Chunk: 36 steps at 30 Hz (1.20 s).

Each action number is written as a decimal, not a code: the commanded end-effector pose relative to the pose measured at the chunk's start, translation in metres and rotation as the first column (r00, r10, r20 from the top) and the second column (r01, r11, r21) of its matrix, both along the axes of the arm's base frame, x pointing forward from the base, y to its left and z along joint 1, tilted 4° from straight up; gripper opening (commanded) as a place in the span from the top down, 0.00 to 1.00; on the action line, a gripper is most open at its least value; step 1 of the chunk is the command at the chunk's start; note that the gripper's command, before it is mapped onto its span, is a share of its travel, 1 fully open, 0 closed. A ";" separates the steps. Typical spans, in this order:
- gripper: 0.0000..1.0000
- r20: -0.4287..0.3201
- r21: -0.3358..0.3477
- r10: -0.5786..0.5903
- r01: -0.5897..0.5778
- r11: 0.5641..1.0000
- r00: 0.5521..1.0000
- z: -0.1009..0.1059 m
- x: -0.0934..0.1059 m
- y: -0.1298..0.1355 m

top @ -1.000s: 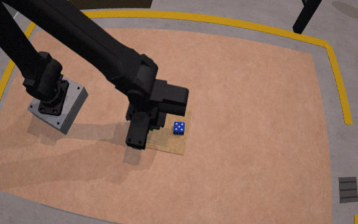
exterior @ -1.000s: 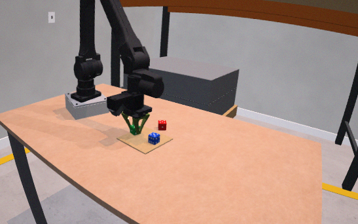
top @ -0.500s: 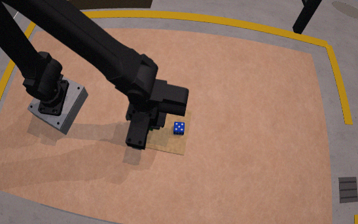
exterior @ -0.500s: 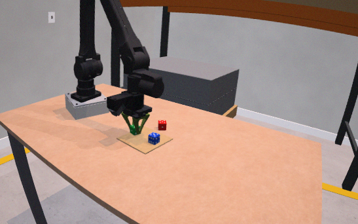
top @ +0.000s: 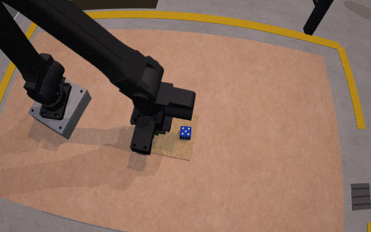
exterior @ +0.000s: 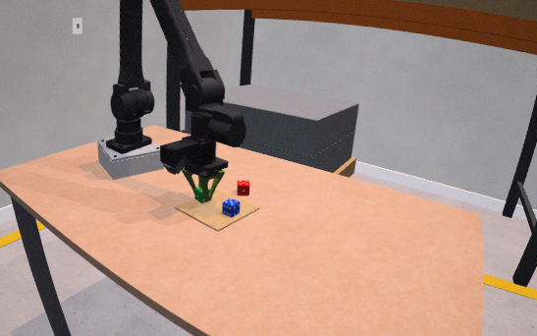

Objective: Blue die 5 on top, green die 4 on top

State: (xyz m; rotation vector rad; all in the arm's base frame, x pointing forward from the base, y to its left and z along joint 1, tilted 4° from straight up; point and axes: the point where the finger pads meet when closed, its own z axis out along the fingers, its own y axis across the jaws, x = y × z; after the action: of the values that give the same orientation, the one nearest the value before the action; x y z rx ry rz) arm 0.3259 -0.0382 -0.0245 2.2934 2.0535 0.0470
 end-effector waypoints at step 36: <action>0.74 0.030 -0.003 -0.006 0.006 1.000 1.000 0.003 0.009 -0.001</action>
State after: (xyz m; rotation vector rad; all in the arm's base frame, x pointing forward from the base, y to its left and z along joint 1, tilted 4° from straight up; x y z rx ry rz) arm 0.3253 -0.0381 -0.0248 2.2941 2.0542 0.0458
